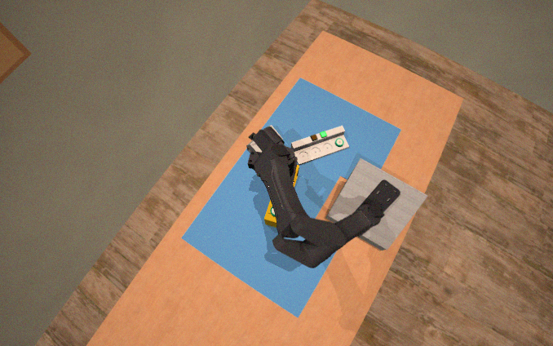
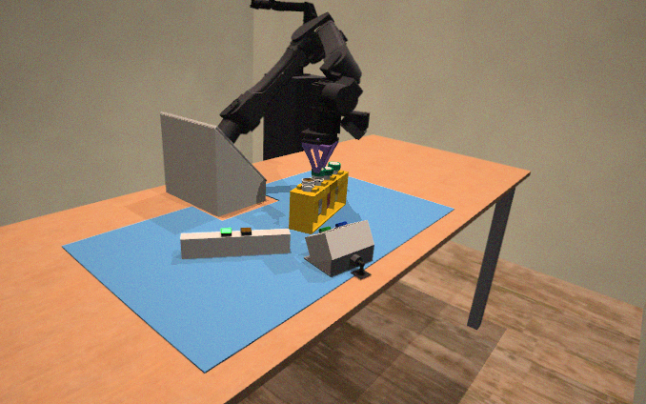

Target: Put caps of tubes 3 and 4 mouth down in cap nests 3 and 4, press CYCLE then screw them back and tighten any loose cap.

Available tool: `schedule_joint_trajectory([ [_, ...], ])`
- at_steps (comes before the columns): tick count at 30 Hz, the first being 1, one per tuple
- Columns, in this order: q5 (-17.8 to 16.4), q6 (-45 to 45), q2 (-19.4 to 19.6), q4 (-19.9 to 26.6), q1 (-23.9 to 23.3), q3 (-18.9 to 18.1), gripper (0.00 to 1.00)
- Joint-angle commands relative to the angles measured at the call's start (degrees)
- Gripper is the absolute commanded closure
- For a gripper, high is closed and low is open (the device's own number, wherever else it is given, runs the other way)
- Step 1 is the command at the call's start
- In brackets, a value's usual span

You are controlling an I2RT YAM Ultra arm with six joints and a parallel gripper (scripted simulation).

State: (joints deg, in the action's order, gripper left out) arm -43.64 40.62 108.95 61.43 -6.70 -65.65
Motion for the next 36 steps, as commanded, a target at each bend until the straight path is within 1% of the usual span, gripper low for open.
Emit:
schedule_joint_trajectory([
  [1,-0.18,-0.39,-0.14,-0.37,-0.20,-0.08,1.00],
  [25,-0.42,-1.70,-0.22,-2.70,0.78,1.42,1.00],
  [26,-0.42,-1.70,-0.22,-2.70,0.78,1.42,0.51],
  [36,-0.42,-1.72,-0.22,-2.72,0.79,1.43,0.51],
])
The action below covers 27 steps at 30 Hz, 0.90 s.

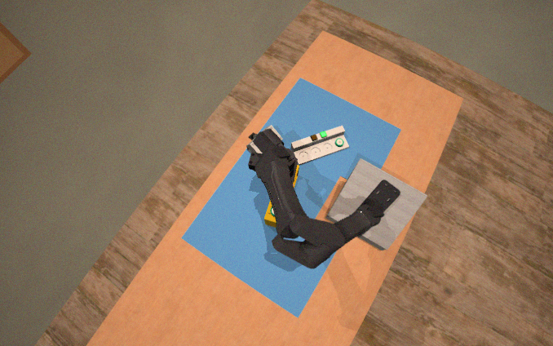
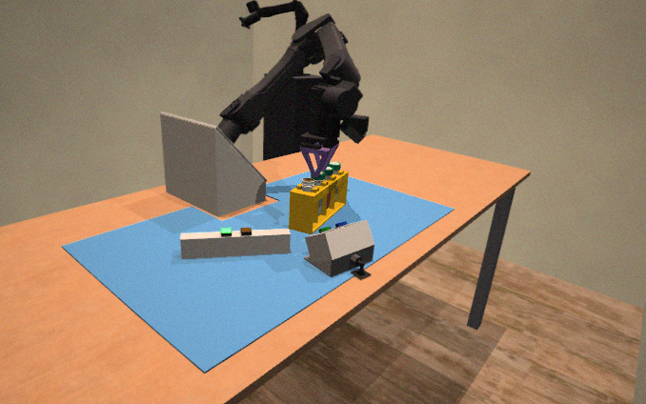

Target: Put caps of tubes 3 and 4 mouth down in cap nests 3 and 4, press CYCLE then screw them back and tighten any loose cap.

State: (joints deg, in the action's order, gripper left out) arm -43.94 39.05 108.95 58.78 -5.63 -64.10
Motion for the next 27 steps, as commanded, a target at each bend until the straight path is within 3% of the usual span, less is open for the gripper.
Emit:
schedule_joint_trajectory([
  [1,-0.12,-0.14,-0.22,-0.08,-0.28,-0.12,0.51],
  [10,-0.12,-0.14,-0.22,-0.08,-0.28,-0.12,0.51],
  [13,-0.13,-2.52,-0.22,-0.22,-0.22,-0.04,0.51],
  [19,-0.22,-15.77,-0.17,-1.11,0.18,0.42,0.51],
  [27,-0.34,-16.47,-0.08,-2.28,0.70,1.01,0.51],
])
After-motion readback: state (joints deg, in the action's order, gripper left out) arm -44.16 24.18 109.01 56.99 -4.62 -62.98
